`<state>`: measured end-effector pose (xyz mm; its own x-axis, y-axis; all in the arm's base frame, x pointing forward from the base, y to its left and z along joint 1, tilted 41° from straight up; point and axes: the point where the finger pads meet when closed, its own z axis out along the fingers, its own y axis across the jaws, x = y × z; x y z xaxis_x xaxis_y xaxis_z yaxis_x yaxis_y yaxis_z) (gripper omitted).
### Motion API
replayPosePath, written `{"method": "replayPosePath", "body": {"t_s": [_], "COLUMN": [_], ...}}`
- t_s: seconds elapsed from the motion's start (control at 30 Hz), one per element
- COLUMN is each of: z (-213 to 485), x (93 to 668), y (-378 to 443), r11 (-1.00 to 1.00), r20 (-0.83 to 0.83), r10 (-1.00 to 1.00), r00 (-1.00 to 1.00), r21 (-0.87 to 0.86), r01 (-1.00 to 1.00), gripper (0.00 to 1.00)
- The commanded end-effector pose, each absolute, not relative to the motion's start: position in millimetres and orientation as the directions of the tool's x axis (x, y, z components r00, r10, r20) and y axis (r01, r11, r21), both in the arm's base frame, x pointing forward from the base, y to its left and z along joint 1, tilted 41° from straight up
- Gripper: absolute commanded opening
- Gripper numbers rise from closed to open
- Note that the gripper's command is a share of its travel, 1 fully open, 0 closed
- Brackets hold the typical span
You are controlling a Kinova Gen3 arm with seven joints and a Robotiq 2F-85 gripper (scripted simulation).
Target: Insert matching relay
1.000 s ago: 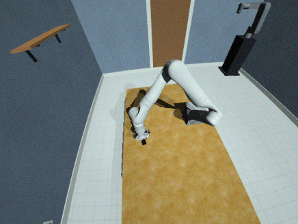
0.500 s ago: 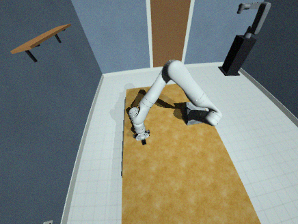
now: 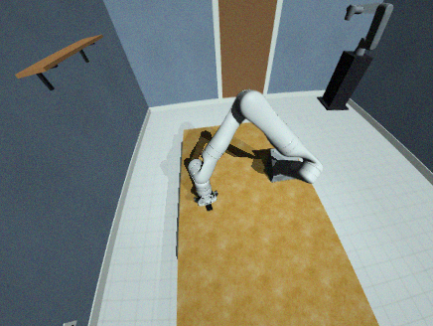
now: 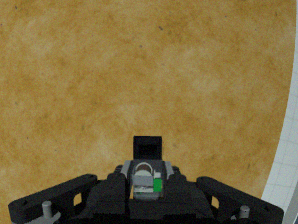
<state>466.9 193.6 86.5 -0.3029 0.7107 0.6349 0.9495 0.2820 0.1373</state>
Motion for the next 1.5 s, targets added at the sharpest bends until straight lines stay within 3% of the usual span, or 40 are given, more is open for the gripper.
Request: {"method": "replayPosePath", "body": {"t_s": [0.0, 1.47], "z": [83, 71], "x": [465, 464], "y": [198, 208], "r11": [0.286, 0.286], "r20": [0.636, 0.636], "r10": [0.709, 0.709], "r00": [-0.305, -0.305], "r21": [0.136, 0.136], "r01": [0.949, 0.949], "gripper": [0.0, 0.0]}}
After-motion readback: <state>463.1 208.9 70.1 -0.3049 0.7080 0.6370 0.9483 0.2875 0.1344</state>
